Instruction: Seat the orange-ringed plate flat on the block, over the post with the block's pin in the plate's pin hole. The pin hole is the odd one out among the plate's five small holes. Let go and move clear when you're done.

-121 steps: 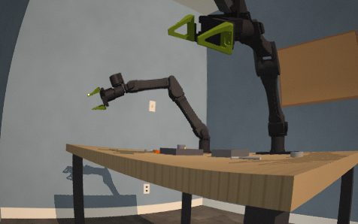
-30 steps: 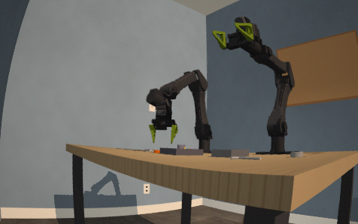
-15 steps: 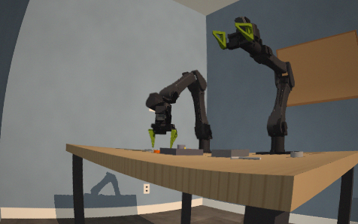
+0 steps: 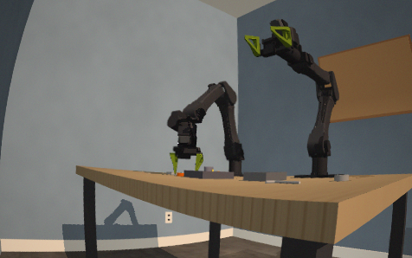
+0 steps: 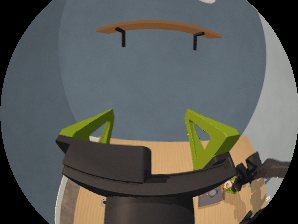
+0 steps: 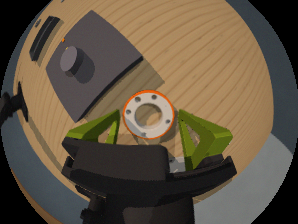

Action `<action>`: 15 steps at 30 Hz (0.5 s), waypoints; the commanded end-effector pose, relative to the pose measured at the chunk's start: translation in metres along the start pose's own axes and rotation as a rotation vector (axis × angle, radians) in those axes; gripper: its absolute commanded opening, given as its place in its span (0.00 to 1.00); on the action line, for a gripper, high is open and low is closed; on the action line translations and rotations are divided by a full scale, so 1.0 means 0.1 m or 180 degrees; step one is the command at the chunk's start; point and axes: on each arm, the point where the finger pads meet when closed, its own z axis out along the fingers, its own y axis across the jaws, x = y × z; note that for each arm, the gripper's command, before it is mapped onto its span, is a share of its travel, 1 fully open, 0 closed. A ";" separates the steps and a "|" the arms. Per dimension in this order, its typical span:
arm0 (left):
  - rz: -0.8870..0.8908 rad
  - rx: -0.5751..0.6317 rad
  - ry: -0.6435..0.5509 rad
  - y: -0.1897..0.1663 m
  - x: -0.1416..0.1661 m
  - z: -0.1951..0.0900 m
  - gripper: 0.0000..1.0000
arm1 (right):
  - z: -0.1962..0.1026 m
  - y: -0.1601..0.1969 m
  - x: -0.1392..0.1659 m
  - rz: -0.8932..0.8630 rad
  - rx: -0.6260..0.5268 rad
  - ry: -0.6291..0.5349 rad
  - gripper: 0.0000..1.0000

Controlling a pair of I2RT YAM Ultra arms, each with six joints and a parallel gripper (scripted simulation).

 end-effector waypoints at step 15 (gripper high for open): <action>-0.0004 0.0036 -0.0183 -0.04 -0.27 -0.11 1.00 | 0.00 0.04 0.07 0.0024 -0.0027 0.0020 0.00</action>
